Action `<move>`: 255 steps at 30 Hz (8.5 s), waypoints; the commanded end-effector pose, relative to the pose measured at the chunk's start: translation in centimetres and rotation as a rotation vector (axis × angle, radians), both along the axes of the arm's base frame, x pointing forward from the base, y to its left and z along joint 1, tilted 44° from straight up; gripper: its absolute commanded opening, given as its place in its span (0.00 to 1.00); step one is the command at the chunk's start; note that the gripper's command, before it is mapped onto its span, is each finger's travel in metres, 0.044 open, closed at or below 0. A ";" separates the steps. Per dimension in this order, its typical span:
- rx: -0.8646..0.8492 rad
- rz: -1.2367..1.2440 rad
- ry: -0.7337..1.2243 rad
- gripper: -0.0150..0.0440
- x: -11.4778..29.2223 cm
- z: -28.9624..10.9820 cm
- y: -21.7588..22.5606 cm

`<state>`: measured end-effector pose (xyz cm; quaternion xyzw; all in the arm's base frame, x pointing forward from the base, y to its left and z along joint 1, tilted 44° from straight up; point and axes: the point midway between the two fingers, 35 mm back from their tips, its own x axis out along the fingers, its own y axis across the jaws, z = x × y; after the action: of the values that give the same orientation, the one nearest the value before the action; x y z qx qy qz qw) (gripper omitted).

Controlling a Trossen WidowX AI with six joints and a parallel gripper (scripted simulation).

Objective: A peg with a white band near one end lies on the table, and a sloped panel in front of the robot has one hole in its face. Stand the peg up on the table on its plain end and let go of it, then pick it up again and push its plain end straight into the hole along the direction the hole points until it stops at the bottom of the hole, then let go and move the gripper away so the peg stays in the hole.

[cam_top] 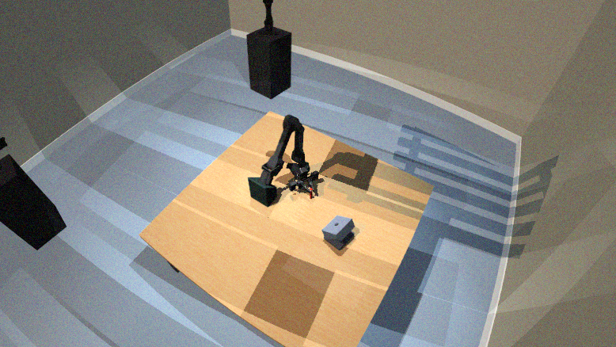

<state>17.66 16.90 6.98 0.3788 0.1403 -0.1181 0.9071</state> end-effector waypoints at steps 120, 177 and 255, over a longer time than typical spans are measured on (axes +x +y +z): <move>0.042 0.717 1.035 1.00 1.5 3.4 -7.3; 0.470 0.939 1.025 1.00 3.5 1.3 -2.6; 0.485 0.887 0.979 0.25 6.2 4.6 -7.4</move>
<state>23.04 9.89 11.70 0.3727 0.7033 0.1465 0.5873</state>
